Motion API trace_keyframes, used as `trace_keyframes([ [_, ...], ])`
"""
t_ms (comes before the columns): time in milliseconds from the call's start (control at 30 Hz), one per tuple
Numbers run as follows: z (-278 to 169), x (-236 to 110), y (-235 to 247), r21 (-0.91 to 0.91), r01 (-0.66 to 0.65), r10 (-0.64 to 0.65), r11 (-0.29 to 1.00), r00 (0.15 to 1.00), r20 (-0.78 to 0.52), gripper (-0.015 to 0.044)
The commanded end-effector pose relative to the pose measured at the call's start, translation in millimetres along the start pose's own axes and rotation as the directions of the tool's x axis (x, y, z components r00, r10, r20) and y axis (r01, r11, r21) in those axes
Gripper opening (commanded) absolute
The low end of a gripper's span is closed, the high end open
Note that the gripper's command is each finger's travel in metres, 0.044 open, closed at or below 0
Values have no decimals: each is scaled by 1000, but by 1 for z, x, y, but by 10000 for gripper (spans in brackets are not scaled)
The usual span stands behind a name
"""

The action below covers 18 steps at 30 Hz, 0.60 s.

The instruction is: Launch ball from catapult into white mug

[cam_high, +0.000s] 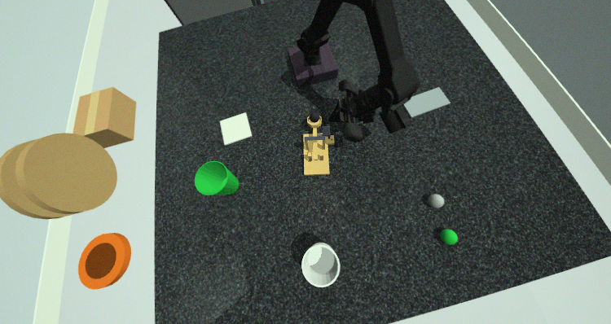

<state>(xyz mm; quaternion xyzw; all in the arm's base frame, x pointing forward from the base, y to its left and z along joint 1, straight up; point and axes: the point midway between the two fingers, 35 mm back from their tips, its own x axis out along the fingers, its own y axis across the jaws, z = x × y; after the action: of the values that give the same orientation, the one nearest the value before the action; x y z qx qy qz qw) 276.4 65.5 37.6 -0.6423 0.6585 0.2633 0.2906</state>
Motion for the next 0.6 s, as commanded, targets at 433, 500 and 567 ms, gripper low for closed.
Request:
trace_keyframes([
  [433,17,23,3,-7,1,-1,1000,1000,-7,0],
  [500,27,33,3,-7,1,-1,1000,1000,-7,0],
  [567,29,35,3,-7,1,-1,1000,1000,-7,0],
])
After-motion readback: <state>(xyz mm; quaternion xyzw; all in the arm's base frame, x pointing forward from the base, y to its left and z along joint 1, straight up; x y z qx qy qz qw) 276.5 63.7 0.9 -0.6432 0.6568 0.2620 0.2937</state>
